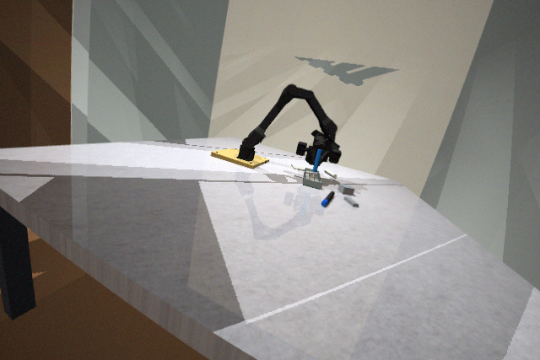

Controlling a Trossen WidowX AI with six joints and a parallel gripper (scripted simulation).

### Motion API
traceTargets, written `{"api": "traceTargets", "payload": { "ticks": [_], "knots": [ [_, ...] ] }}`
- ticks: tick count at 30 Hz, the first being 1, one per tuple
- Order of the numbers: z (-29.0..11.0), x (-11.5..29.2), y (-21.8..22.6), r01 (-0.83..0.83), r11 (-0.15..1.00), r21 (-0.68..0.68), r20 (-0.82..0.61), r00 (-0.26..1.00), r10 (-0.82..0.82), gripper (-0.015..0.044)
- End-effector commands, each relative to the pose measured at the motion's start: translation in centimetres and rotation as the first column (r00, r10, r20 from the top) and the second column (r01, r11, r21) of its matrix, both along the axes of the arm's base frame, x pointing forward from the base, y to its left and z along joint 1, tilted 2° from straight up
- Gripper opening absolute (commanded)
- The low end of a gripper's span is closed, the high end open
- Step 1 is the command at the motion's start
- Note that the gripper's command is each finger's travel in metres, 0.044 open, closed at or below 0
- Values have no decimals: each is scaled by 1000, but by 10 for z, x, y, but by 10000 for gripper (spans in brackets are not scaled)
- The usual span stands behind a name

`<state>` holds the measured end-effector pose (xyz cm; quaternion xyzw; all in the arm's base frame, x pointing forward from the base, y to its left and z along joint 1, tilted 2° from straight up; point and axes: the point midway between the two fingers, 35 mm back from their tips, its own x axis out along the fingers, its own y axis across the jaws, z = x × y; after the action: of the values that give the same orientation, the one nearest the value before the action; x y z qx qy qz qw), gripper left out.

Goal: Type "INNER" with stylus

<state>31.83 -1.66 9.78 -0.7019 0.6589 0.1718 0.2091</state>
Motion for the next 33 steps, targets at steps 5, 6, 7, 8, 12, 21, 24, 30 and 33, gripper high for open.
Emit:
{"api": "traceTargets", "payload": {
  "ticks": [5,6,7,8,12,21,24,30,33],
  "knots": [
    [-5,-1,-1,-4,1000,-7,-14,1000,4,81],
    [-5,-1,-1,-4,1000,-7,-14,1000,4,81],
    [-5,-1,-1,-4,1000,-7,-14,1000,4,81],
    [-6,-1,-1,-4,1000,-7,-14,1000,4,81],
    [-6,-1,-1,-4,1000,-7,-14,1000,4,81],
    [-9,-1,-1,-4,1000,-7,-14,1000,4,81],
    [-10,-1,-1,-4,1000,-7,-14,1000,4,81],
    [-13,-1,-1,-4,1000,-7,-14,1000,4,81],
    [-14,-1,-1,-4,1000,-7,-14,1000,4,81]
  ]
}}
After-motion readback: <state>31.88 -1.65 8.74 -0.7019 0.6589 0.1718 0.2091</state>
